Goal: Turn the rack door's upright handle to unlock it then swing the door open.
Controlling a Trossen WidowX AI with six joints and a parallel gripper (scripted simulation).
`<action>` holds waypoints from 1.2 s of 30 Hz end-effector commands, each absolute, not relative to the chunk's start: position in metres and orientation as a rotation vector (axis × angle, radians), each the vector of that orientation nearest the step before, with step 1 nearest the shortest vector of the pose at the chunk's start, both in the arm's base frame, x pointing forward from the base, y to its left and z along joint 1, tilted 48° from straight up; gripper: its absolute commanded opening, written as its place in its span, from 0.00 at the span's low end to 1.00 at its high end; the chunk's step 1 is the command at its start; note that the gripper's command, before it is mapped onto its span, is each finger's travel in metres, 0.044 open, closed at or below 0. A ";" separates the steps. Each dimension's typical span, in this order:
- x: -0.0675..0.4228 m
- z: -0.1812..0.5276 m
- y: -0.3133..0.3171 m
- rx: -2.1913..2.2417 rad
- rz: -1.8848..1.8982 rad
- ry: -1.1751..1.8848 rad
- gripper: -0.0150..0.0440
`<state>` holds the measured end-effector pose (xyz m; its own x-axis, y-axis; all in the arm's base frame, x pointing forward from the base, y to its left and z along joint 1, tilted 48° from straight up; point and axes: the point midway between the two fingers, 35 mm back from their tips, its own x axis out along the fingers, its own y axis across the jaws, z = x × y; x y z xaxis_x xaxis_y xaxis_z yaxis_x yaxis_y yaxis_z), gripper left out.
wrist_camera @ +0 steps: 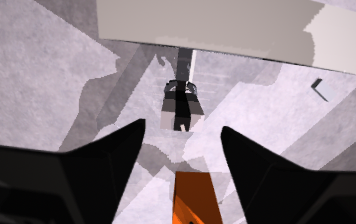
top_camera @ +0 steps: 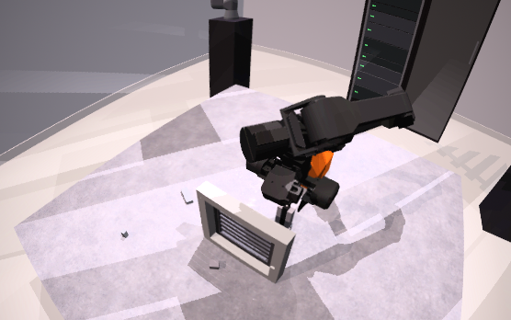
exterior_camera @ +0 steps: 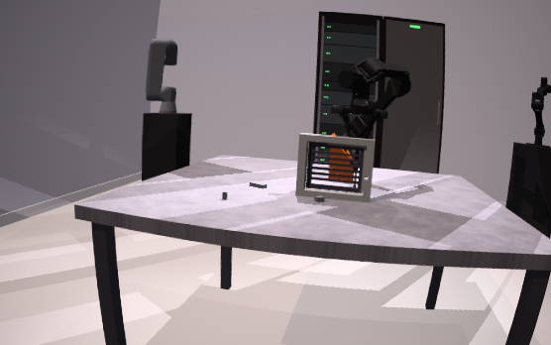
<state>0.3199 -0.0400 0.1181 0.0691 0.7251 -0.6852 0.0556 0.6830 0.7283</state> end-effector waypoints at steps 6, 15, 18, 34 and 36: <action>0.321 0.106 -0.027 0.705 0.572 1.439 0.76; 0.322 0.097 -0.016 0.706 0.572 1.439 0.76; 0.322 0.093 -0.013 0.706 0.572 1.439 0.76; 0.321 0.079 0.004 0.708 0.575 1.438 0.71; 0.321 0.079 0.004 0.708 0.575 1.438 0.62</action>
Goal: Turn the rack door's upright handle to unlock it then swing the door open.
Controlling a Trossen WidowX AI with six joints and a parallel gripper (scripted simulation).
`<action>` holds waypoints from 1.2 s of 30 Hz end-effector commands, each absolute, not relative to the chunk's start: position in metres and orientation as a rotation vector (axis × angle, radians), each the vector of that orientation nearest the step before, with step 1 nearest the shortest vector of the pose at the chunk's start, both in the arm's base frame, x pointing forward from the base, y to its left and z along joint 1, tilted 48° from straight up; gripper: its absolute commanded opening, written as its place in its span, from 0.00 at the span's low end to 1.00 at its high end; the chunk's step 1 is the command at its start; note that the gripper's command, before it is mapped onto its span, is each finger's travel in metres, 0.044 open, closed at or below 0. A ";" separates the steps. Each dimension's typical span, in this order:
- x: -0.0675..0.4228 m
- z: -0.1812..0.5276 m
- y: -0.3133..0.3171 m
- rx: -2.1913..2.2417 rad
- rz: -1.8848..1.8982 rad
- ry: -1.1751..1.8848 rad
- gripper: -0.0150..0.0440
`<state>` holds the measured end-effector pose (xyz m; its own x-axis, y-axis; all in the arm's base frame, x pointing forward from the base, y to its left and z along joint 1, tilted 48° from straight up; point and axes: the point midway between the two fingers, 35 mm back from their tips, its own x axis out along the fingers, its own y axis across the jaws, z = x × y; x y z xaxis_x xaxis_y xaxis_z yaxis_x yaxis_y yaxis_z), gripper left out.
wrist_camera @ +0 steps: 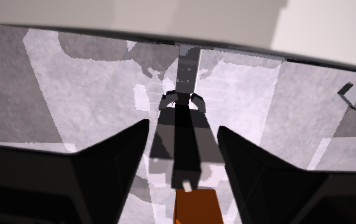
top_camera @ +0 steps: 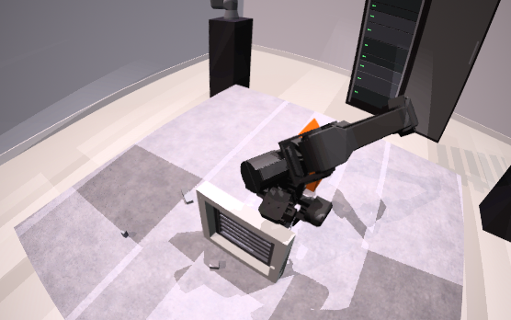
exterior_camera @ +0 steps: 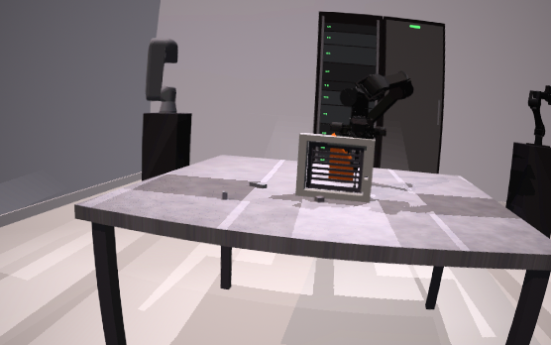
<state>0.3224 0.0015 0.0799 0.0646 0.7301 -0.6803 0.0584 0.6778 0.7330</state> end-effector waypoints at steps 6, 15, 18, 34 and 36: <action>0.321 0.079 0.004 0.708 0.575 1.438 0.42; 0.321 0.079 0.004 0.708 0.575 1.438 0.32; 0.321 0.079 0.004 0.708 0.575 1.438 0.30; 0.321 0.079 0.004 0.218 0.959 1.167 0.30; 0.321 0.079 0.004 0.139 1.014 1.116 0.30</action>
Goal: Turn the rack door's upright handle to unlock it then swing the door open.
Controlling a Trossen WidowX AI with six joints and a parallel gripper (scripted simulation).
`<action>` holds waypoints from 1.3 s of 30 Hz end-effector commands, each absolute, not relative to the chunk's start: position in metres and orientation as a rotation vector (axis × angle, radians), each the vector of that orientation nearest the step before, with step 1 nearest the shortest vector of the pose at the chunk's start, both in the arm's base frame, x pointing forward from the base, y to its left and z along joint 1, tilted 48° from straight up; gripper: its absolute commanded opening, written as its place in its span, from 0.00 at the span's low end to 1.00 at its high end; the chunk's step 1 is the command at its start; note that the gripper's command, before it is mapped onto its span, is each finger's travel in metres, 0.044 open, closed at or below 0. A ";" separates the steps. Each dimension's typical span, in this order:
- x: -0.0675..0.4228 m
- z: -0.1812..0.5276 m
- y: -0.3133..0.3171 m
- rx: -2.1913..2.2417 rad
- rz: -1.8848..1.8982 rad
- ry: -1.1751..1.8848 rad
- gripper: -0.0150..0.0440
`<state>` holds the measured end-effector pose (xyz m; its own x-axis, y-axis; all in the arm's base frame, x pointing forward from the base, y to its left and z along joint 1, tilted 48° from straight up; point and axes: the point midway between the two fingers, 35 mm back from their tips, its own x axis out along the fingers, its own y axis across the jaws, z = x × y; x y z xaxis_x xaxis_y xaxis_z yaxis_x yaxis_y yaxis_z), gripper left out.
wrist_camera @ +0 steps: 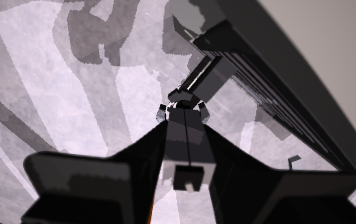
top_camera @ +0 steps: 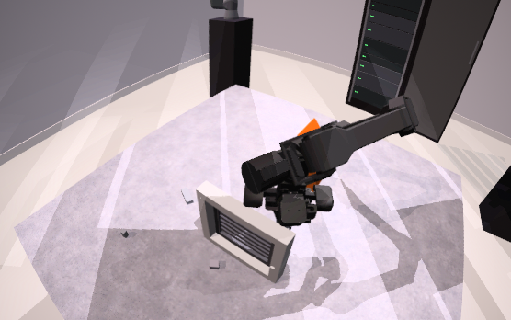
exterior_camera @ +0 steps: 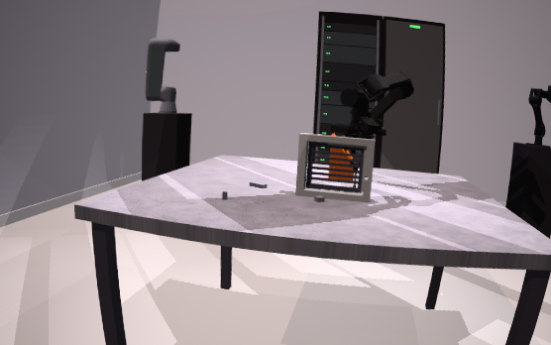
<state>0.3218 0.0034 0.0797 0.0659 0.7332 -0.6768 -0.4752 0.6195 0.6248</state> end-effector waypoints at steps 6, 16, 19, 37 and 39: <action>0.321 0.079 0.004 -0.098 1.167 0.954 0.30; 0.321 0.079 0.004 -0.493 1.382 0.649 0.30; 0.321 0.079 0.004 -0.610 1.436 0.549 0.30; 0.321 0.079 0.004 -0.824 1.523 0.357 0.30; 0.321 0.079 0.004 -0.824 1.523 0.357 0.30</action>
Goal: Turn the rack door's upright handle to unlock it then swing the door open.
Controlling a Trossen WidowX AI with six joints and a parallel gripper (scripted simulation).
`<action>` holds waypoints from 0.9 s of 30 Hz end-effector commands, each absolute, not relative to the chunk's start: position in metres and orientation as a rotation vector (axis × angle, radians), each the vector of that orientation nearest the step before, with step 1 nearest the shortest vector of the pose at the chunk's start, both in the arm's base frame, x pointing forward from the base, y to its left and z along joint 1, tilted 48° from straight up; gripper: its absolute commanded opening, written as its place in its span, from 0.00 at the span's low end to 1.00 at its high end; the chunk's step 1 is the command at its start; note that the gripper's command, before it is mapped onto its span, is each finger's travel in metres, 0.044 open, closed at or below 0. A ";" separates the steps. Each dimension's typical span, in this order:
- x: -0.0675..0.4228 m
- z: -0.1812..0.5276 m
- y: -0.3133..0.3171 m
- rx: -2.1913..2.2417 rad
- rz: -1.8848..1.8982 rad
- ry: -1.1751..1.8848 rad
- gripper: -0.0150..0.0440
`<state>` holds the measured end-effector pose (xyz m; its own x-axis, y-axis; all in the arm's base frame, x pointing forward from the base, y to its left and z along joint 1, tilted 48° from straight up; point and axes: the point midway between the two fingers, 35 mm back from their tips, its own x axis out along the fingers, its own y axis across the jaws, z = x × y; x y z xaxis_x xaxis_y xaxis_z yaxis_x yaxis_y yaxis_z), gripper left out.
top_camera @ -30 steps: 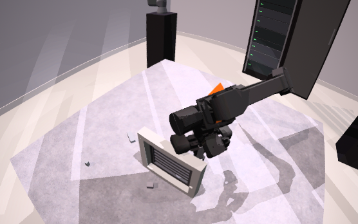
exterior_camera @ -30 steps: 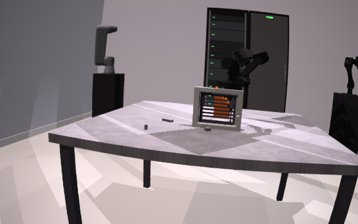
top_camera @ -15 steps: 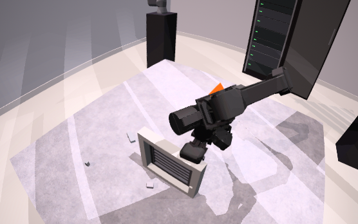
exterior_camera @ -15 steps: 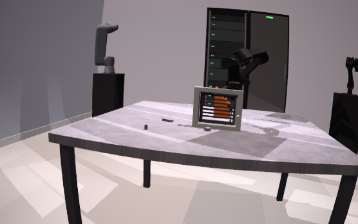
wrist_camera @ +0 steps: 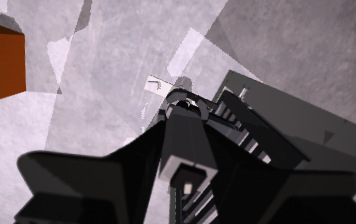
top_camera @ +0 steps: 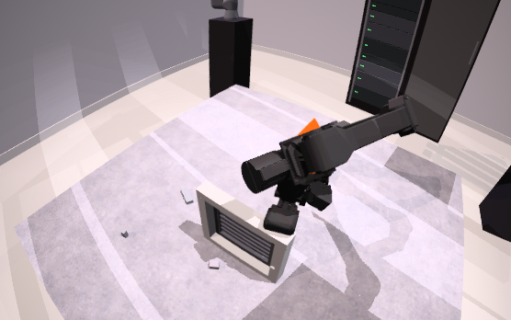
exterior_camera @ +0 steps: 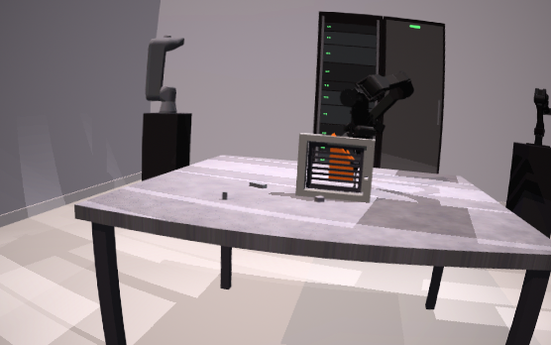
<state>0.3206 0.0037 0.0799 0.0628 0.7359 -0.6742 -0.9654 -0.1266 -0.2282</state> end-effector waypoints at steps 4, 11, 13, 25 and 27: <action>0.321 0.079 0.004 -0.824 1.523 0.357 0.30; 0.321 0.079 0.004 -0.824 1.523 0.357 0.30; 0.321 0.079 0.004 -0.824 1.523 0.357 0.34; 0.321 0.079 0.004 -0.798 1.513 0.381 0.76; 0.321 0.079 0.004 -0.727 1.485 0.446 0.76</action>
